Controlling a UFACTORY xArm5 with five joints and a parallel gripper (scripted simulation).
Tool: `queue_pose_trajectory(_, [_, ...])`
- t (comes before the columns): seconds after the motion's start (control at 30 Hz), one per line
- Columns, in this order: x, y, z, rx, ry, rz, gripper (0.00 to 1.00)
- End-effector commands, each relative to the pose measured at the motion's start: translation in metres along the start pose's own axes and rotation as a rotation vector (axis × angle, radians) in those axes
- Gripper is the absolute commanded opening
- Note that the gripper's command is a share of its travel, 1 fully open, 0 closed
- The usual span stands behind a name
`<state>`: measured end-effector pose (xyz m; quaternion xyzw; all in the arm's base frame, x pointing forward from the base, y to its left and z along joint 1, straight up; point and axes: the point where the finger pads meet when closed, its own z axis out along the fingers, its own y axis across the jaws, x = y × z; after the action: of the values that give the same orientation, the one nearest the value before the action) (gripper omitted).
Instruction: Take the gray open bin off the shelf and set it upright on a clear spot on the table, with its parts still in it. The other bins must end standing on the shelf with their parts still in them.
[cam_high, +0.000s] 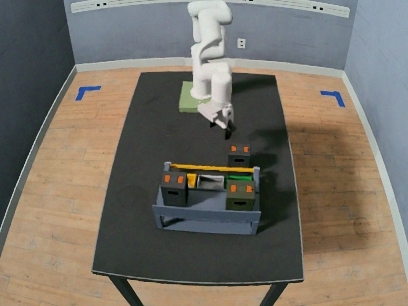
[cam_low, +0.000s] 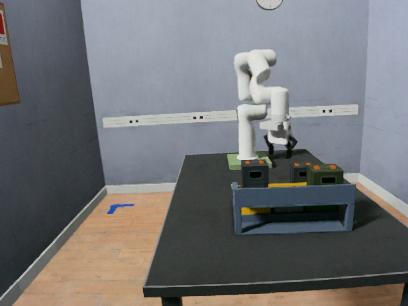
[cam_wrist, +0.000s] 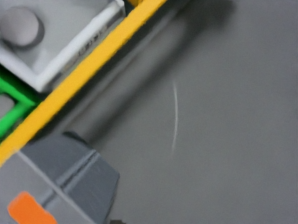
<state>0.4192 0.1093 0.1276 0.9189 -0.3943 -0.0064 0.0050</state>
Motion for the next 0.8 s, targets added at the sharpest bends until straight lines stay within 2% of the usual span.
queue_pose_trajectory(0.0, [0.009, -0.007, -0.002, 0.005, 0.002, 0.037, 1.00])
queue_pose_trajectory(0.77, [0.061, -0.043, -0.004, 0.011, 0.003, 0.277, 1.00])
